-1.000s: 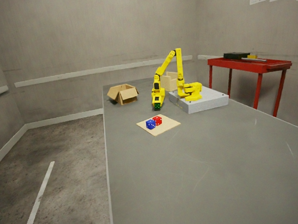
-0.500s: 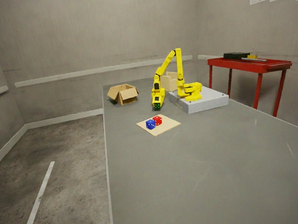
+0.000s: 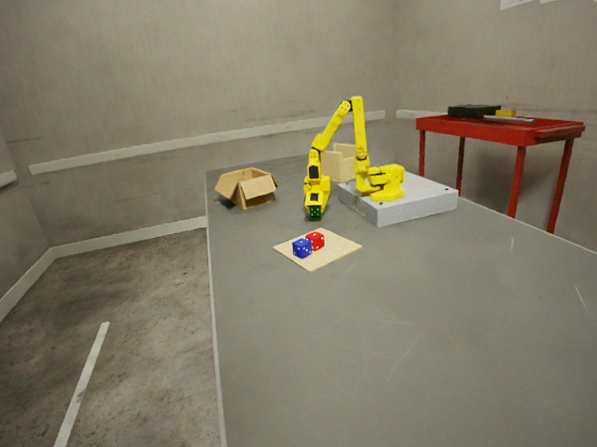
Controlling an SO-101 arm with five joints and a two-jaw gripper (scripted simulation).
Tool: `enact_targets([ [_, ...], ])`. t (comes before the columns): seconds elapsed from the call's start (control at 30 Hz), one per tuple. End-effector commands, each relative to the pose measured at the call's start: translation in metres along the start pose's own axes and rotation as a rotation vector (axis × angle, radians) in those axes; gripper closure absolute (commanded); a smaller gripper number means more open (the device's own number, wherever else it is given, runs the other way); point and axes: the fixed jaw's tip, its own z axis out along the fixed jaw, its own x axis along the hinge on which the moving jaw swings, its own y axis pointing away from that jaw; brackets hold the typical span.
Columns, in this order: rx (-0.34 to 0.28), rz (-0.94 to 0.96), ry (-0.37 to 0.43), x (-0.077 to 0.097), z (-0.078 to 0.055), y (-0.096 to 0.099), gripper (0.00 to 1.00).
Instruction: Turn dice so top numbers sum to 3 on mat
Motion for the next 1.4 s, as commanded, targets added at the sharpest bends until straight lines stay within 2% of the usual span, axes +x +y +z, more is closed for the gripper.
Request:
enact_targets([
  [0.0,-0.020,-0.001,-0.001,0.0010,0.0026,0.0049,0.83],
  [0.33,-0.020,-0.001,-0.001,0.0010,0.0026,0.0049,0.81],
  [0.97,-0.020,-0.001,-0.001,0.0010,0.0026,0.0049,0.65],
  [1.37,-0.020,-0.001,-0.001,0.0010,0.0016,0.0046,0.64],
])
